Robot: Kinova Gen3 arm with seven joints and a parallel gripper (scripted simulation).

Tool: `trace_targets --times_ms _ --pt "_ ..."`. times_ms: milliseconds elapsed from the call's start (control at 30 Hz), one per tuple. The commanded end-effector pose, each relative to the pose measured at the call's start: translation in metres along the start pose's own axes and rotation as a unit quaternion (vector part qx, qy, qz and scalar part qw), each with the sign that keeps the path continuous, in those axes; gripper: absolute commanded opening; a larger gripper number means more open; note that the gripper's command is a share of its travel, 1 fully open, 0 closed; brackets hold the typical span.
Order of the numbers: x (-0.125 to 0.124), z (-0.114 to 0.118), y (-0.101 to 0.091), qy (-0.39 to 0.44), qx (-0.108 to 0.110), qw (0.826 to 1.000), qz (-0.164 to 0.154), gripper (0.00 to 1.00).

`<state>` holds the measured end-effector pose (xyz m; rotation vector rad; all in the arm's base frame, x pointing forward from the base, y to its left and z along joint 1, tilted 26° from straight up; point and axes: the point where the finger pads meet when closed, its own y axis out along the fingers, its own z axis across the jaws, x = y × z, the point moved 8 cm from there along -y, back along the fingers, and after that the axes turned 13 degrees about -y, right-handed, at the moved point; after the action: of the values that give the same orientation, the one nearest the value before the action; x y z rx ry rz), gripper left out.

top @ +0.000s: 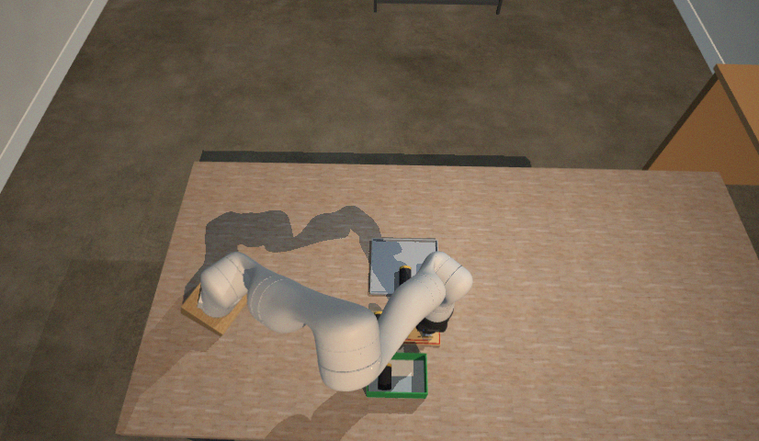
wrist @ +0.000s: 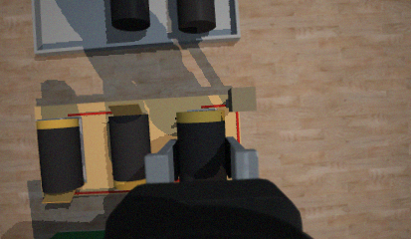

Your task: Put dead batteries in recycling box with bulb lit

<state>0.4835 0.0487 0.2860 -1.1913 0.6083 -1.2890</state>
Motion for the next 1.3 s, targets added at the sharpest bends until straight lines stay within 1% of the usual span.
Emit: trace_targets --times_ms 0,233,333,433,700,767,900,1267 --pt "0.006 0.001 -0.005 0.004 0.004 1.000 -0.007 0.57" --pt "0.006 0.001 -0.006 0.004 0.004 1.000 -0.007 0.57" --pt "0.006 0.001 -0.010 0.004 0.004 1.000 -0.007 0.57" --pt "0.006 0.001 -0.022 0.004 0.004 1.000 -0.007 0.57" --pt "0.005 0.001 -0.067 0.004 0.004 1.000 -0.007 0.57" --pt "0.005 0.001 -0.067 0.004 0.004 1.000 -0.007 0.57" --pt "0.005 0.001 -0.080 0.004 0.004 1.000 -0.007 0.57" --pt "0.005 0.001 -0.083 -0.001 0.004 1.000 -0.007 0.57"
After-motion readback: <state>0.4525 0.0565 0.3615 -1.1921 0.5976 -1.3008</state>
